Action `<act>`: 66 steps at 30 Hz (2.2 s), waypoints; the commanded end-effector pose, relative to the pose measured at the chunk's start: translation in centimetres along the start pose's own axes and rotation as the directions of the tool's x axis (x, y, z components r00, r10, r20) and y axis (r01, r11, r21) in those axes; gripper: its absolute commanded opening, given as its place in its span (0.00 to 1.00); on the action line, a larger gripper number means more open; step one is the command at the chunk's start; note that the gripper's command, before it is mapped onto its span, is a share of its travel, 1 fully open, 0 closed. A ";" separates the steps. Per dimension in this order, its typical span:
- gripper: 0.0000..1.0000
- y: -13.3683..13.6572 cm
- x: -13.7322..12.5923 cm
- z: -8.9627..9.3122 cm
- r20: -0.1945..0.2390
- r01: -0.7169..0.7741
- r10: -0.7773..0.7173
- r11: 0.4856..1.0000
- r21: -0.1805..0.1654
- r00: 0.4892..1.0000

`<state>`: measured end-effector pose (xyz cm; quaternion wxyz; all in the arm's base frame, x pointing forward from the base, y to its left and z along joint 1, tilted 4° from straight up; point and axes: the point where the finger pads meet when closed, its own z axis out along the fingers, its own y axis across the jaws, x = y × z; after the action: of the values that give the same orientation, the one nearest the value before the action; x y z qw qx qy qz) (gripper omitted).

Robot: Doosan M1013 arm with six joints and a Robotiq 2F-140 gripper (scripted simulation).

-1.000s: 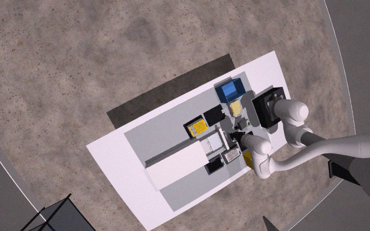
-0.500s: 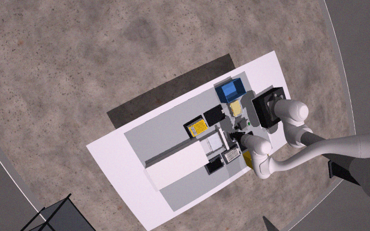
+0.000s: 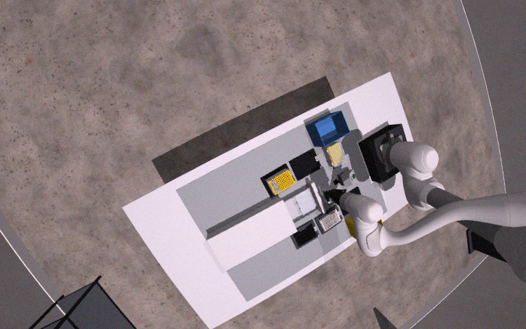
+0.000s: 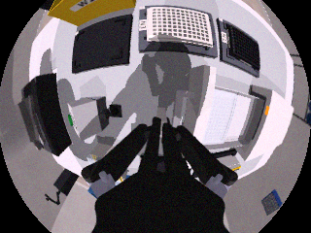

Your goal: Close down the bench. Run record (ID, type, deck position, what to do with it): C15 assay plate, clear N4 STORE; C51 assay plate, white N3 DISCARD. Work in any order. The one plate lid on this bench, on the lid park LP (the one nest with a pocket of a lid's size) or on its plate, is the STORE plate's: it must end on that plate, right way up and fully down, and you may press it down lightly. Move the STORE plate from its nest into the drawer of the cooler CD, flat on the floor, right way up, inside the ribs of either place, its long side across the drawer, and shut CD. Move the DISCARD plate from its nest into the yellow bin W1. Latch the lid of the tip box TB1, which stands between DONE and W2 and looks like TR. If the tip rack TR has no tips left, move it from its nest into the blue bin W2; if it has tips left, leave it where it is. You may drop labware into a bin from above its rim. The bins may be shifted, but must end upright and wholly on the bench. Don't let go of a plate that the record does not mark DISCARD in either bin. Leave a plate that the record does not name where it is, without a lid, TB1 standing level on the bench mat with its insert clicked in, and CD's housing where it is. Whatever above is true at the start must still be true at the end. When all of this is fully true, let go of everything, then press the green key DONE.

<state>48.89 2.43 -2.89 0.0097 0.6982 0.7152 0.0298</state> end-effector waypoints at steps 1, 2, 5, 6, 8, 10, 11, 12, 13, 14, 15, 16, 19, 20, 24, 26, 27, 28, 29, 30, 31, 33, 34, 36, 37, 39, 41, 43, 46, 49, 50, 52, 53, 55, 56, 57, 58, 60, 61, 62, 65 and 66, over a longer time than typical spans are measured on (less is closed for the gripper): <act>0.00 0.5 0.0 0.0 0.000 0.000 0.000 1.000 0.000 1.000; 0.00 0.6 0.0 0.0 0.000 0.000 0.000 1.000 0.000 1.000; 0.00 1.0 0.0 0.0 0.000 0.000 0.000 1.000 0.000 1.000; 0.00 1.2 0.0 0.0 0.000 0.000 0.000 1.000 0.000 1.000; 0.00 1.4 0.0 0.0 0.000 0.000 0.000 1.000 0.000 1.000; 0.00 1.4 0.0 0.0 0.000 0.000 0.000 1.000 0.000 1.000; 0.00 1.6 0.0 0.0 0.000 0.000 0.000 1.000 0.000 1.000; 0.00 1.7 0.0 0.0 0.000 0.000 0.000 1.000 0.000 1.000; 0.00 1.8 0.0 0.0 0.000 0.000 0.000 1.000 0.000 1.000; 0.00 2.0 0.0 0.0 0.000 0.000 0.000 1.000 0.000 1.000; 0.00 2.1 0.0 0.0 0.000 0.000 0.000 1.000 0.000 1.000; 0.00 2.2 0.0 0.0 0.000 0.000 0.000 1.000 0.000 1.000; 0.00 2.6 0.0 0.0 0.000 0.000 0.000 1.000 0.000 1.000; 0.00 2.8 0.0 0.0 0.000 0.000 0.000 1.000 0.000 1.000; 0.00 3.0 0.0 0.0 0.000 0.000 0.000 1.000 0.000 1.000; 0.00 3.1 0.0 0.0 0.000 0.000 0.000 1.000 0.000 1.000; 0.00 3.1 0.0 0.0 0.000 0.000 0.000 1.000 0.000 1.000; 0.00 3.3 0.0 0.0 0.000 0.000 0.000 1.000 0.000 1.000; 0.00 3.4 0.0 0.0 0.000 0.000 0.000 1.000 0.000 1.000; 0.00 3.5 0.0 0.0 0.000 0.000 0.000 1.000 0.000 1.000; 0.00 3.7 0.0 0.0 0.000 0.000 0.000 1.000 0.000 1.000; 0.00 3.9 0.0 0.0 0.000 0.000 0.000 1.000 0.000 1.000; 0.00 4.1 0.0 0.0 0.000 0.000 0.000 1.000 0.000 1.000; 0.00 4.3 0.0 0.0 0.000 0.000 0.000 1.000 0.000 1.000; 0.00 4.5 0.0 0.0 0.000 0.000 0.000 1.000 0.000 1.000; 0.00 4.7 0.0 0.0 0.000 0.000 0.000 1.000 0.000 1.000; 0.00 5.0 0.0 0.0 0.000 0.000 0.000 1.000 0.000 1.000; 0.00 5.1 0.0 0.0 0.000 0.000 0.000 1.000 0.000 1.000; 0.00 5.4 0.0 0.0 0.000 0.000 0.000 1.000 0.000 1.000; 0.00 5.8 0.0 0.0 0.000 0.000 0.000 1.000 0.000 1.000; 0.00 5.9 0.0 0.0 0.000 0.000 0.000 1.000 0.000 1.000; 0.00 6.2 0.0 0.0 0.000 0.000 0.000 1.000 0.000 1.000; 0.00 6.3 0.0 0.0 0.000 0.000 0.000 1.000 0.000 1.000; 0.00 6.4 0.0 0.0 0.000 0.000 0.000 1.000 0.000 1.000; 0.00 6.4 0.0 0.0 0.000 0.000 0.000 1.000 0.000 1.000; 0.00 6.6 0.0 0.0 0.000 0.000 0.000 1.000 0.000 1.000; 0.00 6.7 0.0 0.0 0.000 0.000 0.000 1.000 0.000 1.000; 0.00 6.8 0.0 0.0 0.000 0.000 0.000 1.000 0.000 1.000; 0.00 6.8 0.0 0.0 0.000 0.000 0.000 1.000 0.000 1.000; 0.00 7.0 0.0 0.0 0.000 0.000 0.000 1.000 0.000 1.000; 0.00 7.4 0.0 0.0 0.000 0.000 0.000 1.000 0.000 1.000; 0.00 7.5 0.0 0.0 0.000 0.000 0.000 1.000 0.000 1.000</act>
<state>56.02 2.60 -2.49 0.0097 0.6982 0.7152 0.0297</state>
